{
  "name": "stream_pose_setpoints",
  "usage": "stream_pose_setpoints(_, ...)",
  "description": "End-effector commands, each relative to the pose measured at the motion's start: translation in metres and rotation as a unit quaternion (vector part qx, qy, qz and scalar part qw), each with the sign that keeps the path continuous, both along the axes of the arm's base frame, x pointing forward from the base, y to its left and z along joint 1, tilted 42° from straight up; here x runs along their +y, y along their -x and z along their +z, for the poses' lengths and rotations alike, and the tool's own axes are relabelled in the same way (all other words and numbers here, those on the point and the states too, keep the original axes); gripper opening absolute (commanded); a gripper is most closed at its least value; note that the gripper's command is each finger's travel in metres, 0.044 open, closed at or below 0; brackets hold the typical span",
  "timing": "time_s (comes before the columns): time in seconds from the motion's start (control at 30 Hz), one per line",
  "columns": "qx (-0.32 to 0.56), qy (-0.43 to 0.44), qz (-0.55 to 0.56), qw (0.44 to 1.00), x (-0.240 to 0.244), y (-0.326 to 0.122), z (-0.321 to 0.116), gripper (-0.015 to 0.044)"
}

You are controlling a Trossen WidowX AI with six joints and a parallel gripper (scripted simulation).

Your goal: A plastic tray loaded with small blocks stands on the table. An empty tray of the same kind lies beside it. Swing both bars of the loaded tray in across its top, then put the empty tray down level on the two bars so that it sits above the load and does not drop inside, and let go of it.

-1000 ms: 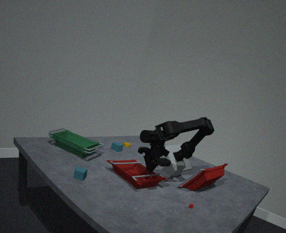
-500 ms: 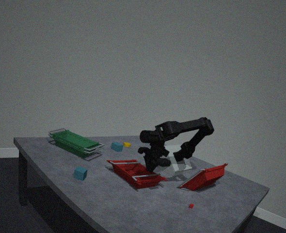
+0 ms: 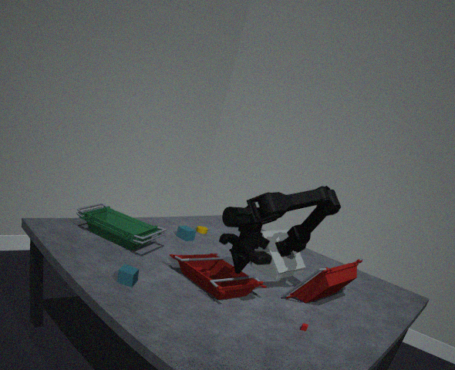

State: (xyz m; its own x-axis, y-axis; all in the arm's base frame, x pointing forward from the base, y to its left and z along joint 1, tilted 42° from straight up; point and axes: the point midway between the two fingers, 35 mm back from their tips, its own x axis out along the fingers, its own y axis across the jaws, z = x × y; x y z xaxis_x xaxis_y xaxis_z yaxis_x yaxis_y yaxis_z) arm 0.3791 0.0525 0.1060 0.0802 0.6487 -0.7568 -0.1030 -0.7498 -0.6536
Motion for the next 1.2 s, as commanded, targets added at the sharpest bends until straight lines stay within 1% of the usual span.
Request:
stream_pose_setpoints(0.0,-0.001,0.0,-0.001,1.0,0.0,0.0,0.0,0.0)
stream_pose_setpoints(0.1,-0.001,0.002,-0.005,1.0,-0.005,0.0,0.006,0.0)
stream_pose_setpoints(0.2,-0.002,0.01,-0.021,1.0,-0.02,0.002,0.027,0.0)
stream_pose_setpoints(0.23,0.012,0.001,-0.011,1.0,-0.005,0.003,0.009,0.0)
stream_pose_setpoints(0.27,0.021,0.002,-0.022,1.0,-0.003,0.005,0.011,0.0)
stream_pose_setpoints(0.47,0.141,0.001,-0.178,0.974,0.024,0.03,0.047,0.0)
stream_pose_setpoints(0.57,0.213,-0.007,-0.263,0.941,0.041,0.051,0.069,0.0)
stream_pose_setpoints(0.7,0.303,-0.018,-0.369,0.879,0.061,0.081,0.095,0.0)
stream_pose_setpoints(0.97,0.396,-0.032,-0.482,0.781,0.077,0.122,0.12,0.0)
stream_pose_setpoints(1.17,0.456,-0.044,-0.558,0.692,0.084,0.156,0.134,0.0)
